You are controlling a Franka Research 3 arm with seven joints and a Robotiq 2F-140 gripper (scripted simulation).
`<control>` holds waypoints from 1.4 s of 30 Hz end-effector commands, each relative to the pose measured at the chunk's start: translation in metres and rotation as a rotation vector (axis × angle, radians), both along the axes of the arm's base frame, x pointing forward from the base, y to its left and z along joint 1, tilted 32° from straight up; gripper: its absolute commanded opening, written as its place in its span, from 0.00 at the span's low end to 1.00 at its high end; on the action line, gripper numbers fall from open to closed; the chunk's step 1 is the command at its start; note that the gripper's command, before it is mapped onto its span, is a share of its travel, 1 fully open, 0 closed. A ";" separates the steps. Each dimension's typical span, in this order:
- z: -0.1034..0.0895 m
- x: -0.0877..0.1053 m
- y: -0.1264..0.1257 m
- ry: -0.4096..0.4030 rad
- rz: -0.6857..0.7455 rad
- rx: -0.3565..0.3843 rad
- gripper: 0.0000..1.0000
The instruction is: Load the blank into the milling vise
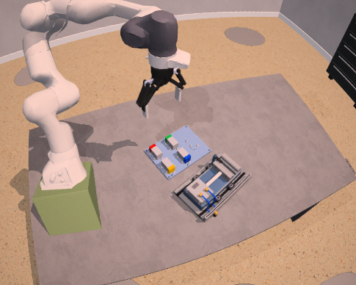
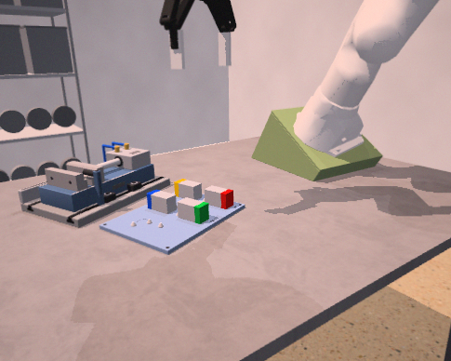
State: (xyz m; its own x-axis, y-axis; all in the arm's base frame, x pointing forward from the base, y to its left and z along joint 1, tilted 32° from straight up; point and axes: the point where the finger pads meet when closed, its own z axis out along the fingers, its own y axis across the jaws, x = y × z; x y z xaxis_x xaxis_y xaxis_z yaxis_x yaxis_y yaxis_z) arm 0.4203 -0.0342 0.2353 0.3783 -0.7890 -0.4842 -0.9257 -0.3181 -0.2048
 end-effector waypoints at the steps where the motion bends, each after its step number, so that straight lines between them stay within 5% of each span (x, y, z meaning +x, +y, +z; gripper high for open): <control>1: 0.000 0.000 0.000 0.000 0.000 0.000 1.00; 17: 0.000 0.000 0.000 0.000 0.000 0.000 1.00; 22: -0.051 0.002 0.030 -0.003 0.005 -0.004 1.00; 34: -0.051 0.002 0.030 -0.003 0.005 -0.004 1.00; 39: -0.101 0.004 0.059 -0.003 0.005 -0.004 1.00; 42: -0.101 0.004 0.059 -0.003 0.005 -0.004 1.00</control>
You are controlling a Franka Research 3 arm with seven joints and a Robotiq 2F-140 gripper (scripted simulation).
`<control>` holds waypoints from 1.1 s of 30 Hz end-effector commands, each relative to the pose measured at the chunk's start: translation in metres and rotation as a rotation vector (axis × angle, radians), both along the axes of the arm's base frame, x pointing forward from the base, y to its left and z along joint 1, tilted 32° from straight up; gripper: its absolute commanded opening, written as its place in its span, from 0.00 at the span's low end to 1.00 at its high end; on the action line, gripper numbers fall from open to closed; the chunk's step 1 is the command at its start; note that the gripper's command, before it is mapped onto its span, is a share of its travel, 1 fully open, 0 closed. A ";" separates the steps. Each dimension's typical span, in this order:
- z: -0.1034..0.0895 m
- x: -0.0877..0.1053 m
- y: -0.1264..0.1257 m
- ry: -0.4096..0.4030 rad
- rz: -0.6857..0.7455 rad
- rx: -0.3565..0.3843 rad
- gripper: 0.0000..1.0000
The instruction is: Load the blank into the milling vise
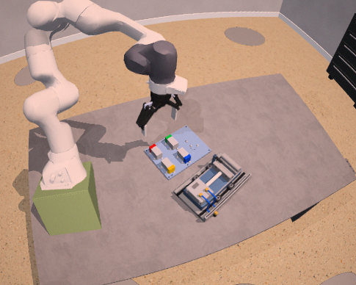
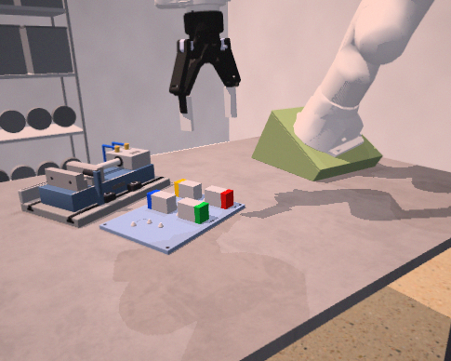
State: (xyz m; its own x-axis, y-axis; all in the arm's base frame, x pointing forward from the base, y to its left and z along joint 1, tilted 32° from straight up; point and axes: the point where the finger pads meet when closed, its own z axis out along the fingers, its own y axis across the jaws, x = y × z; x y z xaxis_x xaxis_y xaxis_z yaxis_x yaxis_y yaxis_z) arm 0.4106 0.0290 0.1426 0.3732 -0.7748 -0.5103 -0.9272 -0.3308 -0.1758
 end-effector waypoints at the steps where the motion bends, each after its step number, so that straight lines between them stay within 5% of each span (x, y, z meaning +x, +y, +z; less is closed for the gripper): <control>1: -0.008 0.014 -0.004 -0.040 -0.012 -0.020 1.00; 33: 0.002 0.015 -0.011 -0.040 -0.012 -0.020 1.00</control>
